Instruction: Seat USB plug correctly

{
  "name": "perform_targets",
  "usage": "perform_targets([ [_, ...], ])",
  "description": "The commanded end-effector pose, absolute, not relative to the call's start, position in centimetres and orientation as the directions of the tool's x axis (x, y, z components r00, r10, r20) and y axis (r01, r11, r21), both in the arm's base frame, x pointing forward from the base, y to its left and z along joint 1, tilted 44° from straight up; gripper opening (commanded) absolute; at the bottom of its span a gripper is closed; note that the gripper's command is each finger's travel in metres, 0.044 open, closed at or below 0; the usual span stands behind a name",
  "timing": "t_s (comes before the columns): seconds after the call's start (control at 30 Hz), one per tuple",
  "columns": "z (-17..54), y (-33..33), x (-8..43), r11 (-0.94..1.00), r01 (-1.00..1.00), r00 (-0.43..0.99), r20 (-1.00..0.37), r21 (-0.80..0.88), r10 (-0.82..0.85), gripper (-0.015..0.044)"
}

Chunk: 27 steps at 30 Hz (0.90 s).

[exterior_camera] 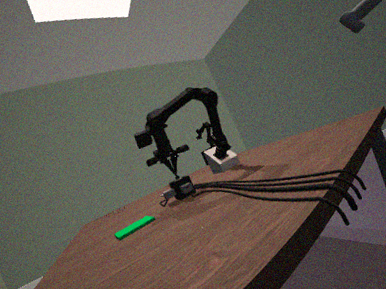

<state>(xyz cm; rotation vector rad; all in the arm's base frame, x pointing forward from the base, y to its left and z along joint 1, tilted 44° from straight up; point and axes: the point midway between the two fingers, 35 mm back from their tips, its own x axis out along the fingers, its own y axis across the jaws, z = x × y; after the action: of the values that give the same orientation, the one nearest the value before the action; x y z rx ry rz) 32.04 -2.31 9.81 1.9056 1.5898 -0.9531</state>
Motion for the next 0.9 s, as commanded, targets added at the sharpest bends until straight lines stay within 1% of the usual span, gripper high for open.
perform_targets([
  [0.0,9.77,-2.01,32.06,-0.206,0.976,0.08,-0.76,-0.072,0.645,0.0],
  [0.1,9.81,-2.3,32.04,-0.211,0.975,0.083,-0.762,-0.071,0.642,0.0079],
  [0.13,9.81,-2.3,32.04,-0.211,0.975,0.083,-0.762,-0.071,0.642,0.0095],
  [0.87,10.1,-2.52,32.0,-0.209,0.975,0.082,-0.763,-0.071,0.642,0.0095],
])
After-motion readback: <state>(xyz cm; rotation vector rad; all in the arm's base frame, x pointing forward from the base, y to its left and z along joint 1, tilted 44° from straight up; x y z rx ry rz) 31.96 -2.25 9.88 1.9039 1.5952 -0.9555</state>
